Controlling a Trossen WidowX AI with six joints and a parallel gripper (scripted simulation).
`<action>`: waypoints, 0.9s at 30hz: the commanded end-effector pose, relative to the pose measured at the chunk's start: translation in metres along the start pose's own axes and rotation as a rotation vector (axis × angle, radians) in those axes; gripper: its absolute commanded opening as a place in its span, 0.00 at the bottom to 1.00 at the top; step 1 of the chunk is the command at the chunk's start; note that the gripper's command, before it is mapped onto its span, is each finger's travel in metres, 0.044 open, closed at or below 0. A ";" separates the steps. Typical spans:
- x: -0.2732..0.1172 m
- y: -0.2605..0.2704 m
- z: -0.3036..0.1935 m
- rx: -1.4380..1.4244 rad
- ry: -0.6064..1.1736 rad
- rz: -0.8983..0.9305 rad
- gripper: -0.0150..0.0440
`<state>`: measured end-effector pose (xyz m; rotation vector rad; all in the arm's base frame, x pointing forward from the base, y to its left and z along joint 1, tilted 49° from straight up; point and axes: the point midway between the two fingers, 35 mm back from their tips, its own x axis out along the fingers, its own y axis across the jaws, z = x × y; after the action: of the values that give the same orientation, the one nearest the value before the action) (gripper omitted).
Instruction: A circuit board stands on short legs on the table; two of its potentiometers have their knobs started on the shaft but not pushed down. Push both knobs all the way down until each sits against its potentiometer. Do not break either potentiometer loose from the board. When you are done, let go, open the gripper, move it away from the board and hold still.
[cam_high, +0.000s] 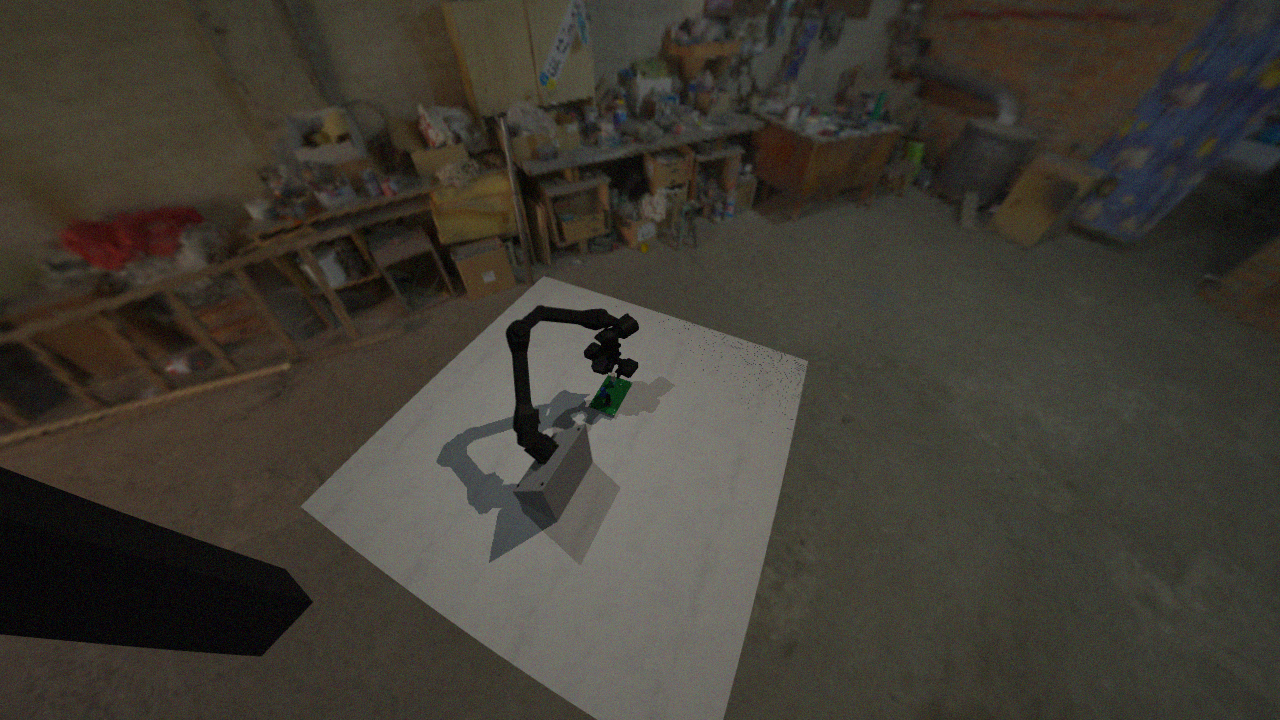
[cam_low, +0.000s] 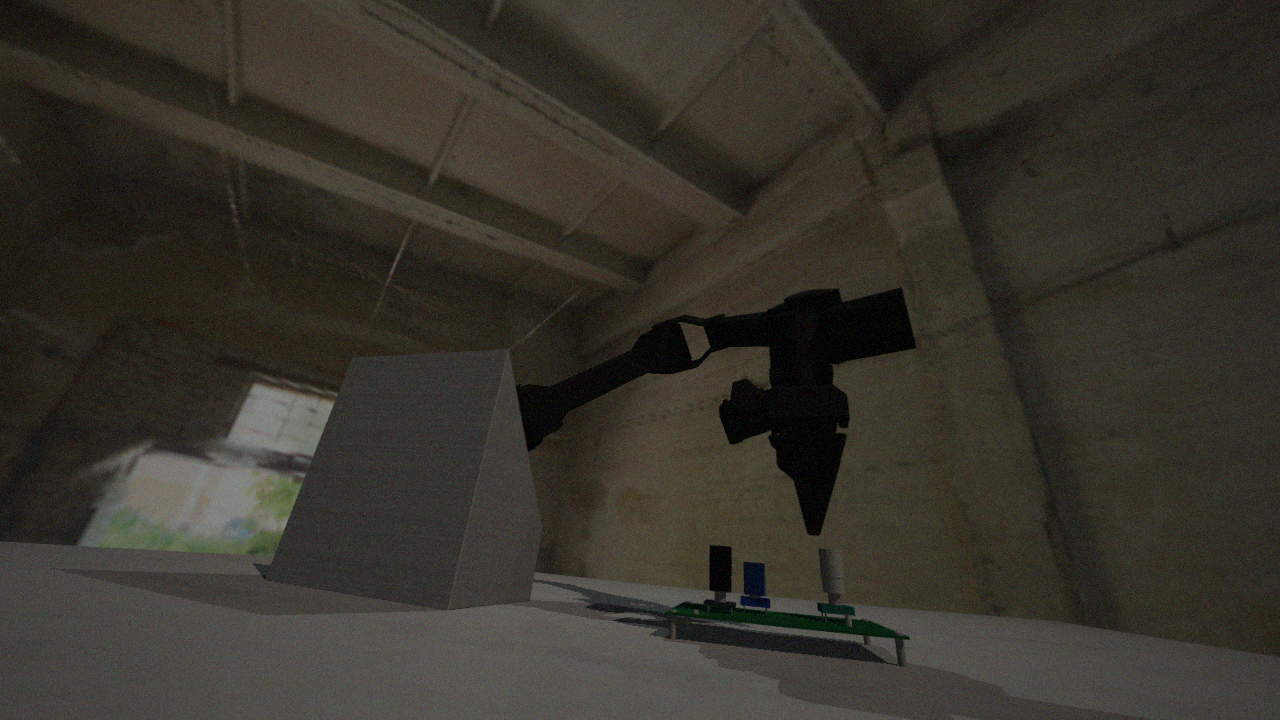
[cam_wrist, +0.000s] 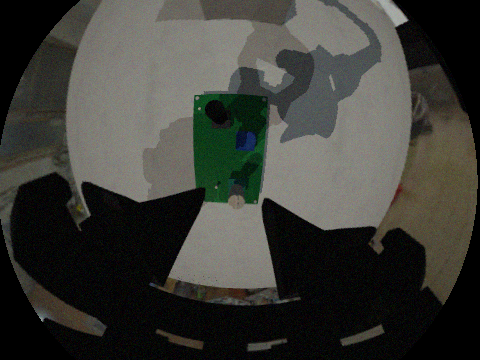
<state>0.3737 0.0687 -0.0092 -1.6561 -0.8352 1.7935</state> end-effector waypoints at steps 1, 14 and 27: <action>-0.012 0.012 0.035 0.005 0.002 0.011 0.88; -0.018 0.025 0.173 0.008 -0.007 0.006 1.00; -0.018 0.025 0.173 0.008 -0.007 0.006 1.00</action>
<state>0.2039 0.0265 -0.0091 -1.6406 -0.8220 1.8043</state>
